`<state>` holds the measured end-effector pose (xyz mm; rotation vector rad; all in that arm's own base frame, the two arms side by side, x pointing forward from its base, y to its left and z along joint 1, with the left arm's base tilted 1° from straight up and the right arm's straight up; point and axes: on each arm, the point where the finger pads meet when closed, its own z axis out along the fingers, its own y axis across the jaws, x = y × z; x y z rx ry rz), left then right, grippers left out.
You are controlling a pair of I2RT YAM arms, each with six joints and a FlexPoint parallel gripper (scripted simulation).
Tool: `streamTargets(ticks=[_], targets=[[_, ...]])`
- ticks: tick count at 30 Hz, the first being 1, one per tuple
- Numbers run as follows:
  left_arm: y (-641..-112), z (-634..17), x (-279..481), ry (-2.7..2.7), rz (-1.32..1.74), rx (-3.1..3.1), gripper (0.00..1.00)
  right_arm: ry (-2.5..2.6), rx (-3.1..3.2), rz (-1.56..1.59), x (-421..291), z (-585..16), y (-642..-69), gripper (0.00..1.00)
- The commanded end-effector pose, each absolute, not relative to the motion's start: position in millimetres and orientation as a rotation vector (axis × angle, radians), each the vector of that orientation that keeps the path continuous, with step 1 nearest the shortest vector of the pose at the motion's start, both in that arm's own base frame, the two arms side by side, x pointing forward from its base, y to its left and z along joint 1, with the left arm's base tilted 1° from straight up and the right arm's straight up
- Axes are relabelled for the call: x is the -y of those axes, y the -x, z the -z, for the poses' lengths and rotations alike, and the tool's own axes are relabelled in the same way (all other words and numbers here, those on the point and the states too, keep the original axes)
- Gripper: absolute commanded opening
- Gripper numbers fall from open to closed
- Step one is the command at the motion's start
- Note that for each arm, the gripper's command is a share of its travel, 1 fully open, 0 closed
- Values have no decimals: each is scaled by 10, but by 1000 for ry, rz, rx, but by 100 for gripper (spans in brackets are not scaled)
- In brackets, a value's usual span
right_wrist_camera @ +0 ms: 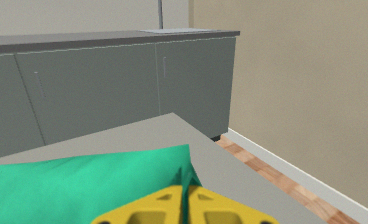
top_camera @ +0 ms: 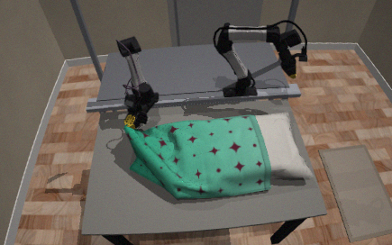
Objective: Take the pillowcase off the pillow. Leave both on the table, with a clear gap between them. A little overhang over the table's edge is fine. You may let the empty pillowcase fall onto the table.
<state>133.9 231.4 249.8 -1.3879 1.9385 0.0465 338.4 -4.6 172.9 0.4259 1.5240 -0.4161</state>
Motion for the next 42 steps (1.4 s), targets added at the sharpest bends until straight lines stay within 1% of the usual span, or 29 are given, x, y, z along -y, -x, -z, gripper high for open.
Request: streamTargets(ticks=[1,2,4,7,14,17,19,23,42], targets=[[-1302,-2535,-2204,1422,104,-1913,45,-431,-1509,418,80,-1766,-3343,0],[-1320,-2205,-2146,1487,218,-1942,45,-431,-1509,418,80,-1766,-3343,0],[-1323,-2143,-2203,1500,241,-1937,45,-431,-1509,418,80,-1766,-3343,0],[-1344,-1934,-2140,1575,402,-1927,45,-431,-1509,418,80,-1766,-3343,0],[-1590,-1543,-2004,1624,729,-1932,45,-431,-1509,418,80,-1766,-3344,0],[-1618,-1580,-2042,1609,728,-1923,45,-431,-1509,418,80,-1766,-3344,0],[-1617,-1469,-2023,1648,767,-1918,45,-431,-1509,418,80,-1766,-3344,0],[-1534,-1346,-2016,1708,738,-1952,45,-431,-1509,418,80,-1766,-3343,0],[-1725,-1192,-1981,1685,716,-1950,45,-431,-1509,418,80,-1766,-3343,0]])
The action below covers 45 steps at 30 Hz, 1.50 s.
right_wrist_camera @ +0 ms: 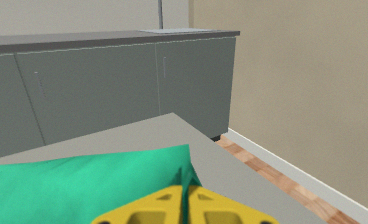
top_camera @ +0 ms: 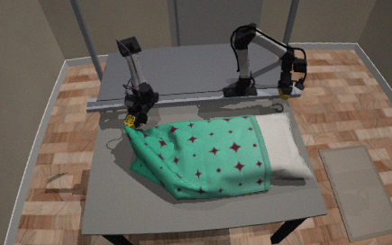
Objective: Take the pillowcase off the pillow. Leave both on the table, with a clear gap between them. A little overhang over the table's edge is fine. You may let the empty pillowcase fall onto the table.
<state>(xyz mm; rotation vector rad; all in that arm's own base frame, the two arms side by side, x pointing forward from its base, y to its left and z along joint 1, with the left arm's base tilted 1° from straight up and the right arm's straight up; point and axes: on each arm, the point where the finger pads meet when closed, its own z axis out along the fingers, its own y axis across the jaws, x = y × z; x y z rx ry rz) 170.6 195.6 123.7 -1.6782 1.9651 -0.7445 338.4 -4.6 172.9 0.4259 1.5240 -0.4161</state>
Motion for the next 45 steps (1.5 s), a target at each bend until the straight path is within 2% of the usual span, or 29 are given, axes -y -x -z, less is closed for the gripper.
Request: streamTargets(ticks=[1,45], targets=[[-1735,-1170,-1980,1688,719,-1951,45,-431,-1509,418,80,-1766,-3343,0],[-2137,-661,-1922,1704,726,-1950,45,-431,-1509,418,80,-1766,-3343,0]])
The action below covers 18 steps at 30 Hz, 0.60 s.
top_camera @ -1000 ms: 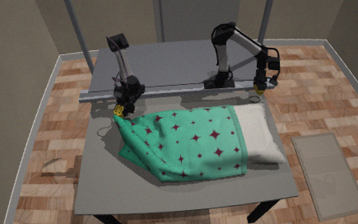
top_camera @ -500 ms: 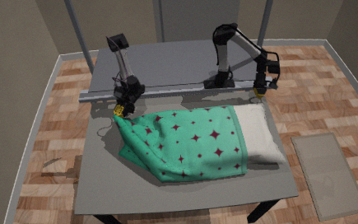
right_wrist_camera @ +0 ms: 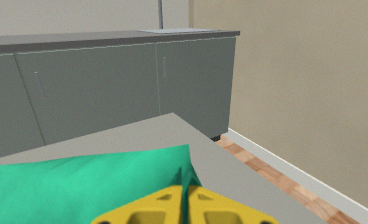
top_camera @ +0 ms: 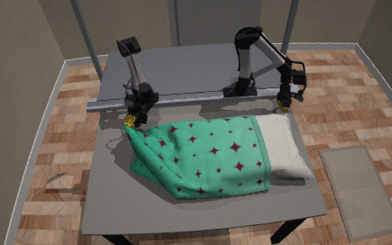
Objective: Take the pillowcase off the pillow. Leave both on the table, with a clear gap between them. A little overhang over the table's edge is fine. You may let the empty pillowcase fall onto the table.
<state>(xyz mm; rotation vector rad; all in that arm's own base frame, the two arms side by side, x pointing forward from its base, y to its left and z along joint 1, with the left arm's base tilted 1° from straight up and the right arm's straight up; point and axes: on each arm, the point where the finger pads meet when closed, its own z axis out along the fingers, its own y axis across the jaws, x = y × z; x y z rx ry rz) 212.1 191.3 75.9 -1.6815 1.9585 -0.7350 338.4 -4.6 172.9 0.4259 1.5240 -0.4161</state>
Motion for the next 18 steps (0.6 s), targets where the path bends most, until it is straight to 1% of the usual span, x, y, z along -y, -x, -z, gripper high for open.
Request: streamTargets(ticks=[1,18], targets=[[-2147,-650,-1921,1704,725,-1950,45,-431,-1509,418,80,-1766,-3343,0],[-2303,-463,-1895,1705,722,-1950,45,-431,-1509,418,80,-1766,-3343,0]])
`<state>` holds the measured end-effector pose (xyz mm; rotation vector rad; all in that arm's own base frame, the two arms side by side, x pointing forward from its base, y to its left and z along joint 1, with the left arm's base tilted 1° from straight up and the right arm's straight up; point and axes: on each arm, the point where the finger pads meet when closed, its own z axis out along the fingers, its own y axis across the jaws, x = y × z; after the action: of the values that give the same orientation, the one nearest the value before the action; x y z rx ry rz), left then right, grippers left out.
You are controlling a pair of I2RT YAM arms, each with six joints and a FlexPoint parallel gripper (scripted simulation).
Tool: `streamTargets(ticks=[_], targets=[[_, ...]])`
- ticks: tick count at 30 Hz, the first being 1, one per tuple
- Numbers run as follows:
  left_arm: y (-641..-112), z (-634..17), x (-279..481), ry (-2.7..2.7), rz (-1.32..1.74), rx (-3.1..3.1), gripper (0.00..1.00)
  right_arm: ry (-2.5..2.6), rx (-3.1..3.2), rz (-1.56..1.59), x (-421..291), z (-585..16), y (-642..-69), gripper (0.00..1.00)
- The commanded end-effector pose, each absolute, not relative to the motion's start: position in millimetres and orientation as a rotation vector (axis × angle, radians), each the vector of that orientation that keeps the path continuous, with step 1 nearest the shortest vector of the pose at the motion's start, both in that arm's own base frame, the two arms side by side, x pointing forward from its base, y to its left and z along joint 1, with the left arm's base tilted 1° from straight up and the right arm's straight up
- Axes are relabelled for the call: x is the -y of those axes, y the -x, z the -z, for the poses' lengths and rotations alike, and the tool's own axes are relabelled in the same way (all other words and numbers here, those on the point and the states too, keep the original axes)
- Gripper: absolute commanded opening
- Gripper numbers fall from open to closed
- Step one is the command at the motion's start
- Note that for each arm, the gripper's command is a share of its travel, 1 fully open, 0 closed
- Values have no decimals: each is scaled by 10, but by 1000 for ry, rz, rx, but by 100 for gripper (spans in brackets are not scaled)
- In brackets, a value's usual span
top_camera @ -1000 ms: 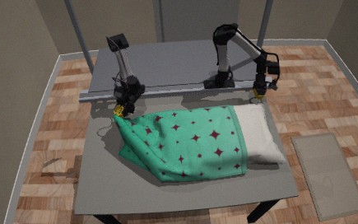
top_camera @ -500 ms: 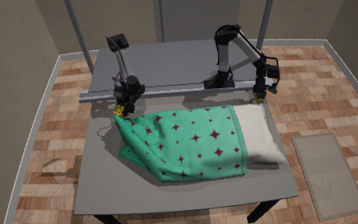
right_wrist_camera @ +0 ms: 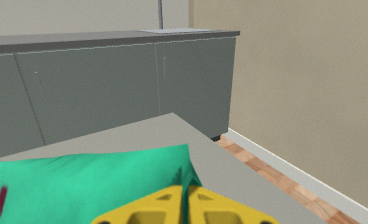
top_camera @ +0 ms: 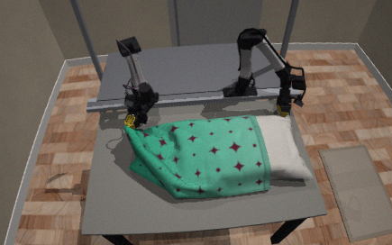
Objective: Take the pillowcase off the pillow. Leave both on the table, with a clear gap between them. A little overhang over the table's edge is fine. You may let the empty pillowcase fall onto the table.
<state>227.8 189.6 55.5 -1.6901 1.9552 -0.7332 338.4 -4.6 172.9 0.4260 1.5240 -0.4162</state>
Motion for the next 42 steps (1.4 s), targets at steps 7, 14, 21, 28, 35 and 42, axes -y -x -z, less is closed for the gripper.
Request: streamTargets(ticks=[7,14,21,28,35,42], targets=[[-2304,-500,-1926,1697,712,-1941,41,-431,-1509,418,80,-1766,-3343,0],[-2304,-500,-1926,1697,712,-1941,36,-431,-1509,418,80,-1766,-3343,0],[-2309,-505,-1921,1691,716,-1942,24,-431,-1509,418,80,-1766,-3344,0],[-2309,-505,-1921,1691,716,-1942,16,-431,-1509,418,80,-1766,-3343,0],[-2309,-505,-1921,1691,716,-1942,7,-431,-1509,418,80,-1766,-3344,0],[-2308,-504,-1922,1692,716,-1942,7,-431,-1509,418,80,-1766,-3344,0]])
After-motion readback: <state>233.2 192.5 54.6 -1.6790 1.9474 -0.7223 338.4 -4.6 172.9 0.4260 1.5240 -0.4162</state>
